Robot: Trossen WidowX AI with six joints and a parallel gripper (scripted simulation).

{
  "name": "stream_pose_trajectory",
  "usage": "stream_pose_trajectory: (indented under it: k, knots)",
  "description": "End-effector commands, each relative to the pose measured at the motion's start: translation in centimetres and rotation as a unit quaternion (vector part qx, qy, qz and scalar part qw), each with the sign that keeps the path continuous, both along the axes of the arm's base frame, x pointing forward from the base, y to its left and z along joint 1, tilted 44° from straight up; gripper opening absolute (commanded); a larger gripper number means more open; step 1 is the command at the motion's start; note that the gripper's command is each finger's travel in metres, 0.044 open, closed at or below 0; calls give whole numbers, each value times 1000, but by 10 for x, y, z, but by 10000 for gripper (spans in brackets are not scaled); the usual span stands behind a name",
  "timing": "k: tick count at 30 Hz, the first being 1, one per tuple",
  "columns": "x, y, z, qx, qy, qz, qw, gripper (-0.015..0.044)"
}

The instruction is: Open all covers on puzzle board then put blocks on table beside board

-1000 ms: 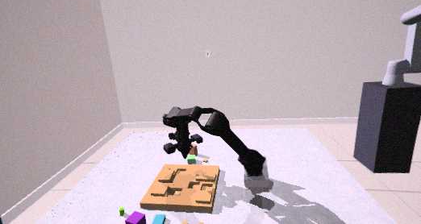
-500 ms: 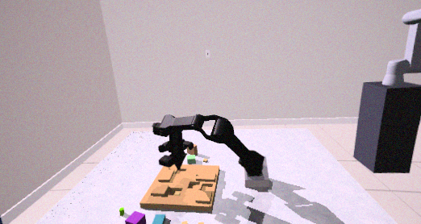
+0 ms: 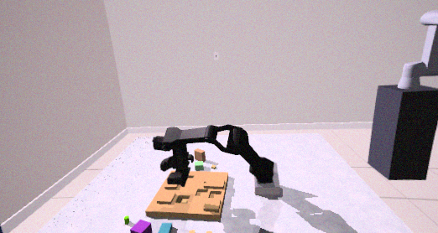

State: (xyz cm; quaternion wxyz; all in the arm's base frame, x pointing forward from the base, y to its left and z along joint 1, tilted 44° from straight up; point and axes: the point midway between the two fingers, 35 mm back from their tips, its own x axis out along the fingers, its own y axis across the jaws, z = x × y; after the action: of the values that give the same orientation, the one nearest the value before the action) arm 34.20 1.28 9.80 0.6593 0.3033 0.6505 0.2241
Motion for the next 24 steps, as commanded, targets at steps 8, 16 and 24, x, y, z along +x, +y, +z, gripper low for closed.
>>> stream_pose_trajectory:
  k: [8, 16, 24]
  knots:
    - [1, 17, -11, 3, -8, 10, 1000, 0]
    - [2, 39, -32, 4, -8, 10, 1000, 0]
    - [3, 41, -34, 5, -8, 10, 1000, 0]
